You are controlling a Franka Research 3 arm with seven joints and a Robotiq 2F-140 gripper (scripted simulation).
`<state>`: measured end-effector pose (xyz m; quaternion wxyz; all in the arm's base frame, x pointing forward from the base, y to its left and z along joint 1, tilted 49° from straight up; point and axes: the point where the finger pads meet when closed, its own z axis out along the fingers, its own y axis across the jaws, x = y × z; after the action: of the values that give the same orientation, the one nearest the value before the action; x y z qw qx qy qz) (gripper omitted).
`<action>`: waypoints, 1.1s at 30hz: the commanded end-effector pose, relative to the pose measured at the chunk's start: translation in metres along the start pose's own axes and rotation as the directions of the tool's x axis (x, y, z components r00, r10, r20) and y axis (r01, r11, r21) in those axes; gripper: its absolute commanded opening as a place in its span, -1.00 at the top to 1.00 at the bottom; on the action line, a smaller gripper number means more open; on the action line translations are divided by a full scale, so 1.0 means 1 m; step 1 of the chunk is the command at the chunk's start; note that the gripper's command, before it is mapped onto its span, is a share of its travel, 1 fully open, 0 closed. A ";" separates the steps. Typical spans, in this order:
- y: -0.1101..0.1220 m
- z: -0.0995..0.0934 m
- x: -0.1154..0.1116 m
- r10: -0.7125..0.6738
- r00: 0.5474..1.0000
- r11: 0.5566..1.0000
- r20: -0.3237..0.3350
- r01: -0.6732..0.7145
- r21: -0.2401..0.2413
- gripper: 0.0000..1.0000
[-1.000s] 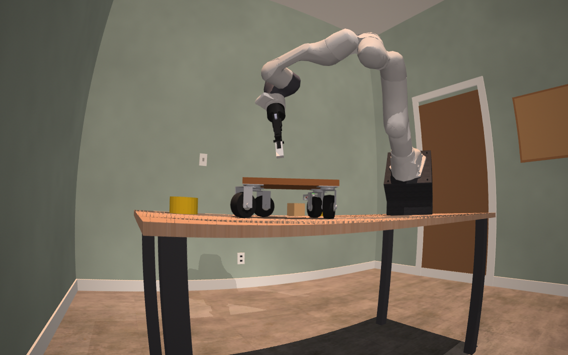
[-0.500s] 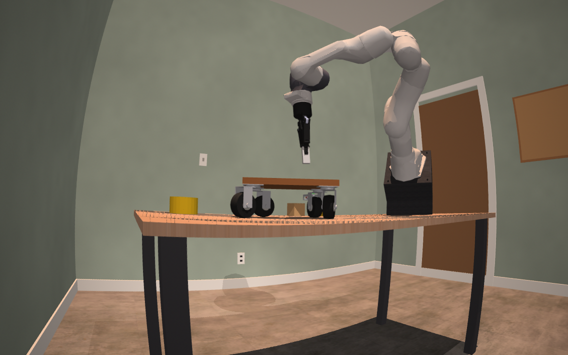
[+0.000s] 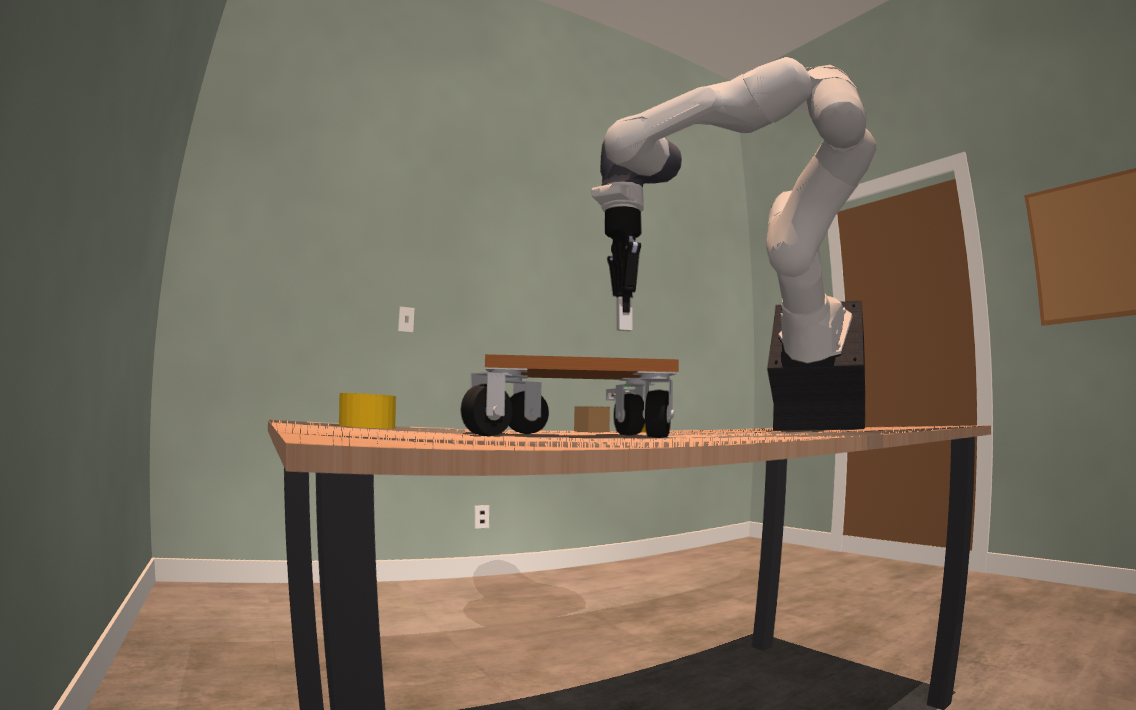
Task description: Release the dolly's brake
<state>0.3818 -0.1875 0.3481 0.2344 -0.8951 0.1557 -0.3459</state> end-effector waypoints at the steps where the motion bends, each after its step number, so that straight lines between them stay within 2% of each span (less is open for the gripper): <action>1: 0.003 -0.001 0.001 -0.038 0.999 0.999 -0.007 0.038 -0.010 1.00; 10: 0.003 0.000 0.001 -0.038 0.999 0.999 -0.007 0.038 -0.010 1.00; 12: 0.003 0.008 0.002 -0.039 0.999 0.999 -0.007 0.039 -0.009 1.00; 16: 0.002 0.036 0.001 -0.039 0.999 0.999 -0.007 0.039 -0.009 1.00; 33: 0.002 0.039 0.001 -0.038 0.999 0.999 -0.007 0.038 -0.009 1.00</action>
<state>0.4087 -0.1767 0.3231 0.2256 -0.8975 0.1425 -0.3511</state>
